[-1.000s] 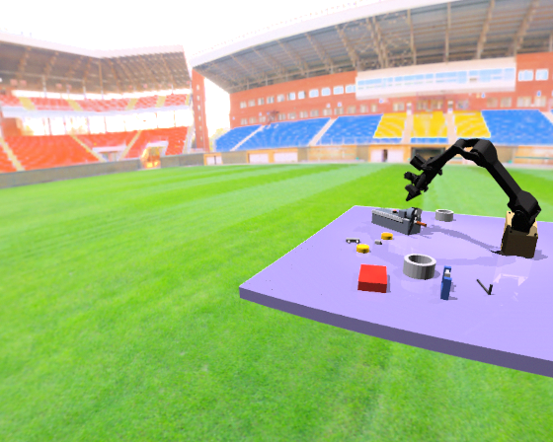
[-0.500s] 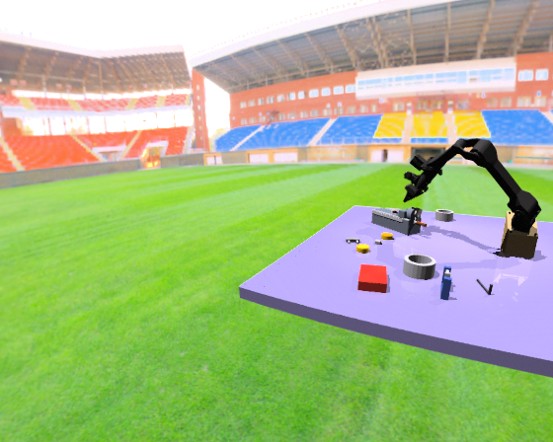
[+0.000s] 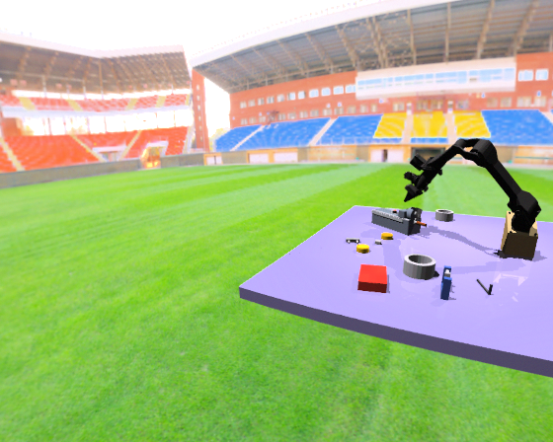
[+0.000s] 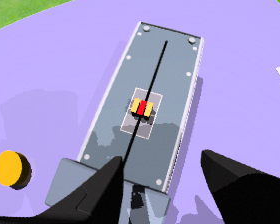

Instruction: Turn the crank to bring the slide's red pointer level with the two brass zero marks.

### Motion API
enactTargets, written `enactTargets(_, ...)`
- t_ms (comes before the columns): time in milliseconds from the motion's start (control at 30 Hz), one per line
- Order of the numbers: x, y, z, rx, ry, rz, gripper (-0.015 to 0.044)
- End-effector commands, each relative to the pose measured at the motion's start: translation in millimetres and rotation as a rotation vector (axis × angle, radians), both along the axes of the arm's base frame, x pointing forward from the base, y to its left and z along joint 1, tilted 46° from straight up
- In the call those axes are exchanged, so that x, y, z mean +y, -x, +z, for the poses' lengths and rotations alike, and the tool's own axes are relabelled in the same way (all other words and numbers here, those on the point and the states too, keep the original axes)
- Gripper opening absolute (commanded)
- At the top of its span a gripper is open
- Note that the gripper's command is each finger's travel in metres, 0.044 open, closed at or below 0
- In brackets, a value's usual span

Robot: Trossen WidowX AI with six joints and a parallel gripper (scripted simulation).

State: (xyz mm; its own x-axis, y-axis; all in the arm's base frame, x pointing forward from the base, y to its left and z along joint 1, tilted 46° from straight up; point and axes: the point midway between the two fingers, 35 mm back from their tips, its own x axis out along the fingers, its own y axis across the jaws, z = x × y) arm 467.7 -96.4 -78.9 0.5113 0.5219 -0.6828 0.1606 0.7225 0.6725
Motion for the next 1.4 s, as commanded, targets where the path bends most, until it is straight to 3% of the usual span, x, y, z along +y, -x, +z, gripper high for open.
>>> enactTargets(0,0.1,0.0,0.0,0.000,0.000,0.000,0.0125)
enactTargets(167,0.1,0.0,0.0,0.000,0.000,0.000,0.0000)
enactTargets(767,0.1,0.0,0.1,0.000,-0.001,0.000,0.0000)
enactTargets(1300,0.1,0.0,0.1,0.000,-0.001,0.000,0.0420)
enactTargets(1367,0.1,0.0,0.1,0.000,-0.001,0.000,0.0440)
